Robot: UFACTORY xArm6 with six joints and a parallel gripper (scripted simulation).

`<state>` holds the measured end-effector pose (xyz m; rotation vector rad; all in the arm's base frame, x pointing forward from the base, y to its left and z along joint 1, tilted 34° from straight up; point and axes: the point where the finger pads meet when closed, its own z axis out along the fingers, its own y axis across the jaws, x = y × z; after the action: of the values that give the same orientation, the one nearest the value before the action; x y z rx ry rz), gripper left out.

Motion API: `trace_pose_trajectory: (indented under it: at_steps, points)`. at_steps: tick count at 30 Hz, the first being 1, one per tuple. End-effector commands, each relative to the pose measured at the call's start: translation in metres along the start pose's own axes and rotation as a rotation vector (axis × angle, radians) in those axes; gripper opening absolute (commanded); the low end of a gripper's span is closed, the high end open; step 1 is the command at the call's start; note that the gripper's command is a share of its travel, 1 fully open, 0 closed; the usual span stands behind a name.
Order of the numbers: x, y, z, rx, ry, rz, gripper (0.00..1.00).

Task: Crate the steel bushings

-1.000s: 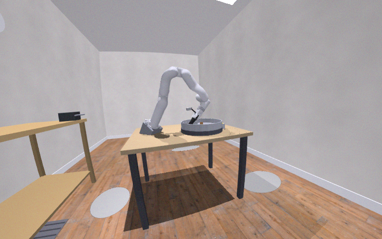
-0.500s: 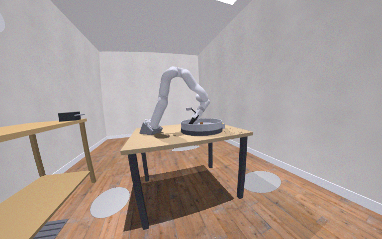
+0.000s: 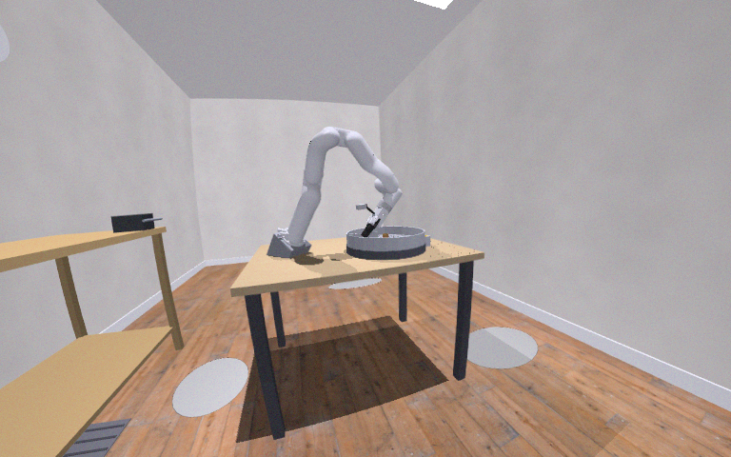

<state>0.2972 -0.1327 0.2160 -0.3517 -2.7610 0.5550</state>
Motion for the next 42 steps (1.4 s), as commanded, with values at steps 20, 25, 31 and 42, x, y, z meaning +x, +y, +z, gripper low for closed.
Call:
trace_pose_trajectory:
  at_steps: [20, 25, 31, 42]
  points:
    - [0.046, 0.000, -0.056, -0.002, -0.003, 0.001, 0.00]
    - [0.046, 0.000, -0.056, -0.002, -0.003, 0.001, 0.00]
    - [0.046, 0.000, -0.056, -0.002, -0.003, 0.001, 0.00]
    - [0.043, 0.013, -0.059, -0.002, -0.003, 0.001, 0.00]
